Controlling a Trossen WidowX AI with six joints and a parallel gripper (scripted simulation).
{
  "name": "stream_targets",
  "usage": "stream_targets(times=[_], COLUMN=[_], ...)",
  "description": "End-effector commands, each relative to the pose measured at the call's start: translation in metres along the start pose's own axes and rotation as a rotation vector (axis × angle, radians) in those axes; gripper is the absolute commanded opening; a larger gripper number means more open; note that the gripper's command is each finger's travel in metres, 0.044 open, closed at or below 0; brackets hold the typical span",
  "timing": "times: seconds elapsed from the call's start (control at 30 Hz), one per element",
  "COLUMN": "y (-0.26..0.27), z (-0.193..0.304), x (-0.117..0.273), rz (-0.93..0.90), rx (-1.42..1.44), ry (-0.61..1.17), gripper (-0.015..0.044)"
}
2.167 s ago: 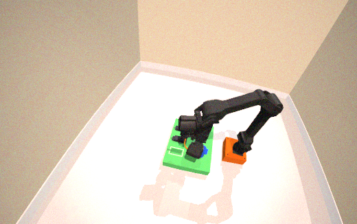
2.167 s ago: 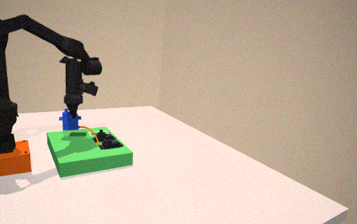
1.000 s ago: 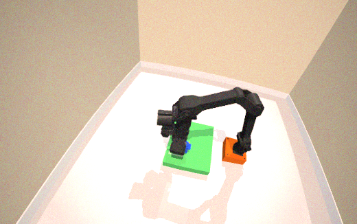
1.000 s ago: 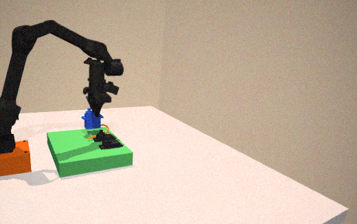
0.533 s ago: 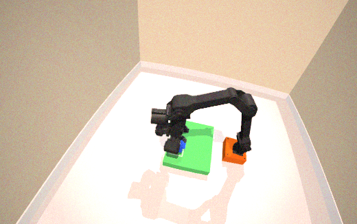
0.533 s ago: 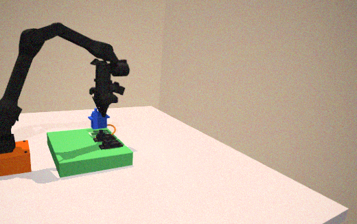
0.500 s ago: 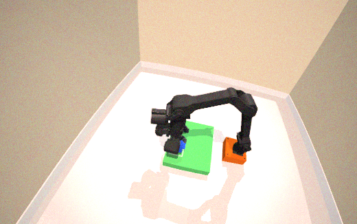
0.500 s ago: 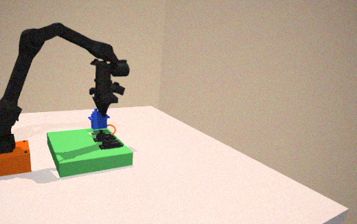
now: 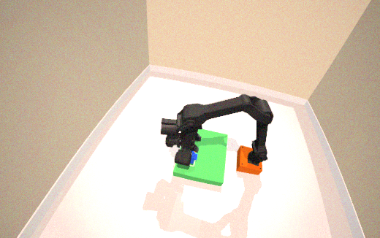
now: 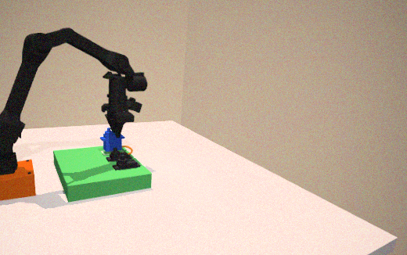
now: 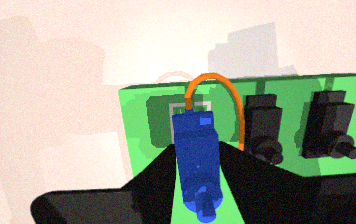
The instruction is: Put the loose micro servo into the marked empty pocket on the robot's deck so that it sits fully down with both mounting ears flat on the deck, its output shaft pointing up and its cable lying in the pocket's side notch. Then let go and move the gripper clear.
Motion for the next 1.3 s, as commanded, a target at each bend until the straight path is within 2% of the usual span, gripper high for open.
stream_targets(times=[0.0,0.53,1.27], y=[0.000,0.000,0.000], z=[0.000,0.000,0.000], x=[0.000,-0.001,-0.023], rz=[0.001,0.001,0.001], rx=[0.002,-0.062,-0.062], ry=[-0.003,-0.003,-0.002], gripper=[0.0000,0.0000,0.0000])
Point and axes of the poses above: the point midway between the two fingers, 35 mm back from their tips, its own x axis back along the fingers, its own y axis across the jaws, z = x × y, the point moved 3 cm from there along x, back along the fingers, and after that the axes turned 14 degrees about -x, right-handed, at the moved point
